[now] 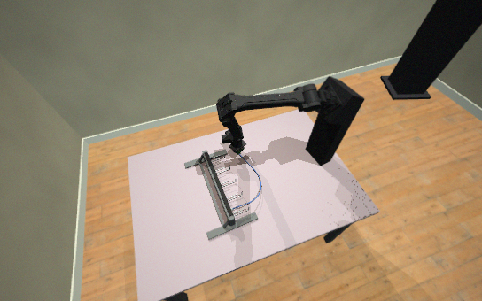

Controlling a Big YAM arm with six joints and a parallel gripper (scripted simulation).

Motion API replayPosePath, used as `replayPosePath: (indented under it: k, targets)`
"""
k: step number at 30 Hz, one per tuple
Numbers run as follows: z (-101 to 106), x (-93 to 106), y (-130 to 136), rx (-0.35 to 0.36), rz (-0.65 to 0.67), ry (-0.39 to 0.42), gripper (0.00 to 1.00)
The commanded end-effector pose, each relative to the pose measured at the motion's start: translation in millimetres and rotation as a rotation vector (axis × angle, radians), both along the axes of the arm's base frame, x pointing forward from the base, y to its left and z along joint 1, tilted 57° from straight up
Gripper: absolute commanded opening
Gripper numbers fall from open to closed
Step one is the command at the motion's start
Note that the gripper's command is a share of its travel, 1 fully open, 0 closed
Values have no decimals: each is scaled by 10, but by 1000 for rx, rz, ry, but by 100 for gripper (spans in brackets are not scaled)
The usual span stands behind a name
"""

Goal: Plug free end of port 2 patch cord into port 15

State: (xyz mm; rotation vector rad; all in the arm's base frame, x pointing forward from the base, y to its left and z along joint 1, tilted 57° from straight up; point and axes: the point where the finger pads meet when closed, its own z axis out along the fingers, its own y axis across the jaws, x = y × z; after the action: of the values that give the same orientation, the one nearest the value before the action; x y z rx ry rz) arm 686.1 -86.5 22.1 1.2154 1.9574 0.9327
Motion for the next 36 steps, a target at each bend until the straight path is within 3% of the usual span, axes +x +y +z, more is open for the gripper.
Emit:
replayPosePath:
  k: [1, 29, 36]
  targets:
    - [-69, 18, 85, 5, 5, 5, 0]
    - [-22, 36, 77, 1, 6, -3, 0]
    - [93, -29, 45, -3, 5, -12, 0]
